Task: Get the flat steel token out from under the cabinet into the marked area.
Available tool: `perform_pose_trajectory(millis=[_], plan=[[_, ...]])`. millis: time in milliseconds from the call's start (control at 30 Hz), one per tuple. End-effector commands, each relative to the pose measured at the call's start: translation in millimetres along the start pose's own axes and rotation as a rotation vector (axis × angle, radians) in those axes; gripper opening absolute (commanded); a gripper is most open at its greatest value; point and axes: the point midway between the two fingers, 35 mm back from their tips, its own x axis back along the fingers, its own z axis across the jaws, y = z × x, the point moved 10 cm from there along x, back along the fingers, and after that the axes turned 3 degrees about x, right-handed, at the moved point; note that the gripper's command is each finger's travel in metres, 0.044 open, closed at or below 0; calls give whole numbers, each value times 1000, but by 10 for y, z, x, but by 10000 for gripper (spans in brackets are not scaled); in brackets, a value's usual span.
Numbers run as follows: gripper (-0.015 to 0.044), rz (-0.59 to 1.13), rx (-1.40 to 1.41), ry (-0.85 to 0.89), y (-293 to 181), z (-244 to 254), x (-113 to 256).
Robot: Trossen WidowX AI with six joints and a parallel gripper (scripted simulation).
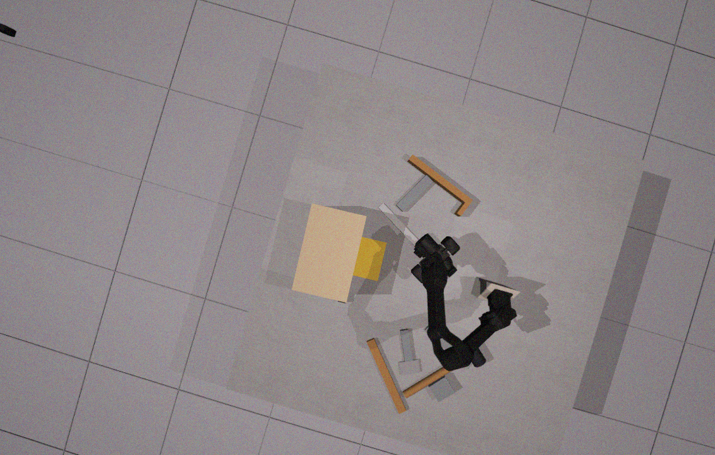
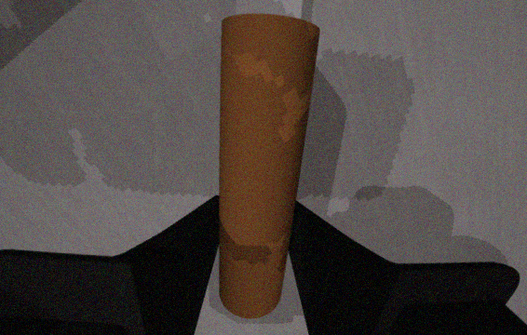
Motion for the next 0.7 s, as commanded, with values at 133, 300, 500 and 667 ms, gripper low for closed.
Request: perform_pose_trajectory(millis=[133, 300, 500, 667], plan=[[0, -7, -4, -3, 44, -100, 19], [0, -7, -4, -3, 54, -150, 19], [0, -7, -4, -4, 74, -211, 20], [0, -8, -4, -4, 93, -262, 21]])
